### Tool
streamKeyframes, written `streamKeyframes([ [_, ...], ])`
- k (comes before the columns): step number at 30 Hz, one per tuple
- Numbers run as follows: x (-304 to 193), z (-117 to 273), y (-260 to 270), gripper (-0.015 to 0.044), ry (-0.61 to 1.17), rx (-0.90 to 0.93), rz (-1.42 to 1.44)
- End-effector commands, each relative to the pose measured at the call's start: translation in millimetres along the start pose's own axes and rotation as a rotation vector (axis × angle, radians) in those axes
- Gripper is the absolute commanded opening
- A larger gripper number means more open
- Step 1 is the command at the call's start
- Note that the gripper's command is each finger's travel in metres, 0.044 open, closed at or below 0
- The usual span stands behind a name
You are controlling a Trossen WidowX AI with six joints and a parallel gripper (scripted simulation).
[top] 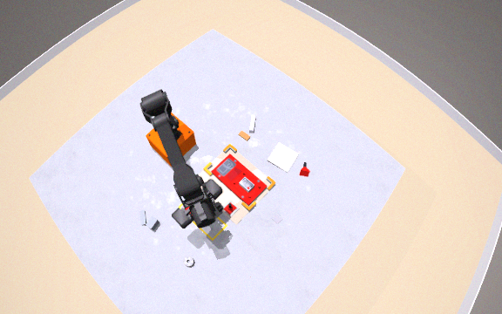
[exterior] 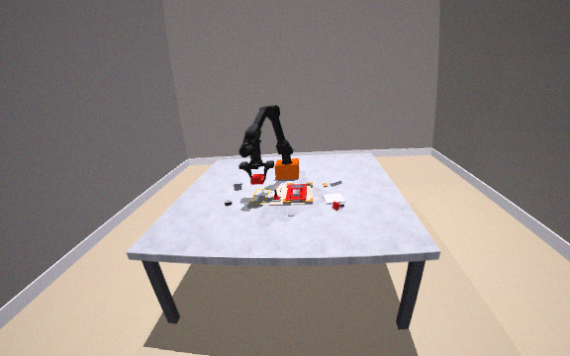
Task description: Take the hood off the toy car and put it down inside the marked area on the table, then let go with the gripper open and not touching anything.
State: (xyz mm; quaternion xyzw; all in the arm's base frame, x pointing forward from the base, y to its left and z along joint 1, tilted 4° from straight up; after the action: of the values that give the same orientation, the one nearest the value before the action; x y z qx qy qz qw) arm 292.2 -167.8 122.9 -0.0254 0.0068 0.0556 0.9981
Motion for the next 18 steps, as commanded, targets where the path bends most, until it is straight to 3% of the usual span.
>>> streamKeyframes([
  [1,-1.6,-7.0,0.5,0.0000,0.012,0.002,0.007],
  [18,-1.1,-23.1,0.0,0.0000,0.012,0.002,0.007],
])
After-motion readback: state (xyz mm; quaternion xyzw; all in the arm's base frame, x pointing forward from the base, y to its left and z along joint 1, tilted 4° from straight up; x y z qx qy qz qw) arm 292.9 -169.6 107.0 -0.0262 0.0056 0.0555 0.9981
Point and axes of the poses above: the point midway between the two fingers, 35 mm back from their tips, its own z axis back along the fingers, its own y axis across the jaws, x = y × z, the point moved 8 cm from there along z, back along the fingers, and after that the axes turned 15 degrees about z, right-handed, at the moved point
